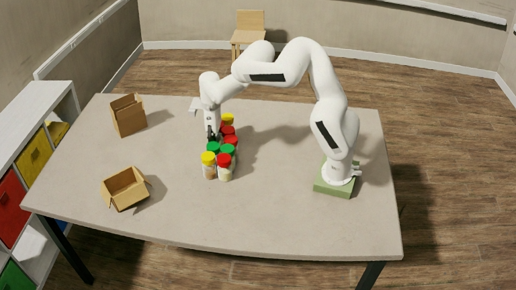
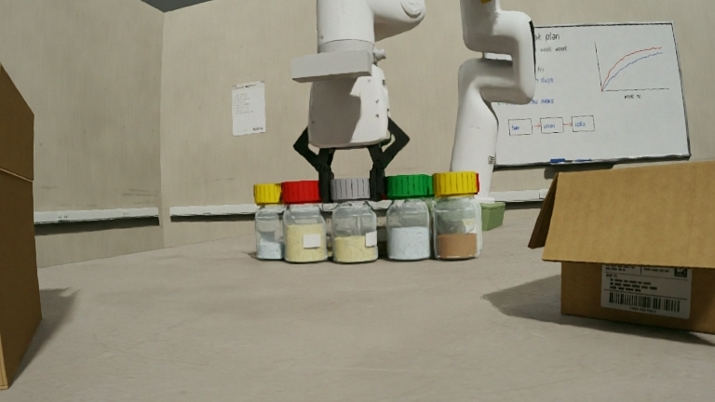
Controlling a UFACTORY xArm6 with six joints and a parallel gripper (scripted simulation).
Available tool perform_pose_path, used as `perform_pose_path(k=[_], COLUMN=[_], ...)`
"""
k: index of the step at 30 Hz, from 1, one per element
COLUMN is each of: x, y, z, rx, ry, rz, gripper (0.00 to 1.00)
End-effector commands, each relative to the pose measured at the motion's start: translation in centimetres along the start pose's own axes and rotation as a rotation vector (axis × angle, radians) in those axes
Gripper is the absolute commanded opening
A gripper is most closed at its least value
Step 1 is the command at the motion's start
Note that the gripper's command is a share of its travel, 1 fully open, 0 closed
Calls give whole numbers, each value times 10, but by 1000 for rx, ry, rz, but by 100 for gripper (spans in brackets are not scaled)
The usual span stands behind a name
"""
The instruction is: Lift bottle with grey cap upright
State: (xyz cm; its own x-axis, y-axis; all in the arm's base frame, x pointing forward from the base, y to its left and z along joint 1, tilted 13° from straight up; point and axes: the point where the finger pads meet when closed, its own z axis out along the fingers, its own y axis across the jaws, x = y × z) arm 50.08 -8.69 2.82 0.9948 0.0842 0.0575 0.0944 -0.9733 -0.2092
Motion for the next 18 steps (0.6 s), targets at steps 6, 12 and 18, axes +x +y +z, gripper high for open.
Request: perform_pose_path(k=[6, 12, 18], x=[2, 2, 2], y=[0, 0, 0], z=[-2, -9, -24], rx=[-2, -2, -2], ry=[4, 4, 4], rz=[0, 0, 0], gripper=[0, 0, 0])
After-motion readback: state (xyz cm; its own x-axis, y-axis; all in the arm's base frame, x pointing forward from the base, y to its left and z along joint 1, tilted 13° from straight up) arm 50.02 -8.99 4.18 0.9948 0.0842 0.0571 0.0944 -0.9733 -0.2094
